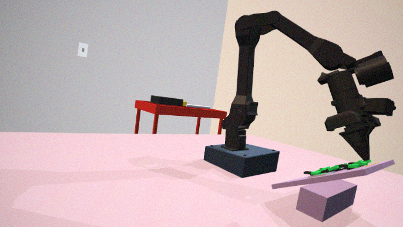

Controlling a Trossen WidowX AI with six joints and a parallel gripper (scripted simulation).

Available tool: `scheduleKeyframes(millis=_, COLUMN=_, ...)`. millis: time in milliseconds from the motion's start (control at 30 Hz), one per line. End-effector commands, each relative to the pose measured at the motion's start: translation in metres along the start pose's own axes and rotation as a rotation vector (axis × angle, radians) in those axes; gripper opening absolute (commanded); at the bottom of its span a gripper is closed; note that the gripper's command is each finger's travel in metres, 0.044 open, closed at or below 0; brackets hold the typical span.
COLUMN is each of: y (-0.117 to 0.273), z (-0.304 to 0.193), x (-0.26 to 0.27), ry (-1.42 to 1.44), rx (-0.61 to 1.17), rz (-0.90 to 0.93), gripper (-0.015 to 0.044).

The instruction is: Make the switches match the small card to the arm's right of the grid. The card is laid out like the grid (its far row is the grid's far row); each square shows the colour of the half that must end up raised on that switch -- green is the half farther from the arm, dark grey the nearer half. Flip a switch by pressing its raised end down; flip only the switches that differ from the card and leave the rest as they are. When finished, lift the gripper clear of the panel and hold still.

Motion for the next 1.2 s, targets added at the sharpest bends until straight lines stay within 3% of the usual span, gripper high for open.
scheduleKeyframes(millis=0, y=-0.001, z=-0.001, x=0.0, ry=0.005, rx=0.006, rz=0.003, gripper=0.0)
scheduleKeyframes(millis=167, y=0.002, z=0.0, x=0.0, ry=0.0, rx=0.0, rz=0.0, gripper=0.0)
scheduleKeyframes(millis=367, y=0.063, z=-0.005, x=-0.001, ry=0.005, rx=-0.017, rz=0.007, gripper=0.0)
scheduleKeyframes(millis=533, y=0.063, z=-0.004, x=-0.009, ry=0.005, rx=-0.015, rz=0.006, gripper=0.0)
scheduleKeyframes(millis=767, y=0.063, z=-0.007, x=-0.081, ry=0.008, rx=-0.017, rz=0.0, gripper=0.0)
scheduleKeyframes(millis=867, y=0.06, z=-0.008, x=-0.083, ry=0.009, rx=-0.019, rz=0.0, gripper=0.0)
scheduleKeyframes(millis=967, y=0.03, z=-0.009, x=-0.083, ry=0.009, rx=-0.042, rz=0.005, gripper=0.0)
scheduleKeyframes(millis=1167, y=0.026, z=-0.01, x=-0.083, ry=0.009, rx=-0.044, rz=0.005, gripper=0.0)
Point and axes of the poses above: the point midway between the two fingers, 35 mm back from their tips, its own y axis back along the fingers, its own x axis across the jaws, z = x × y, the point moved 7 cm from there along y, back along the fingers, and after that the axes turned 11 degrees about -y, right-handed, at the moved point
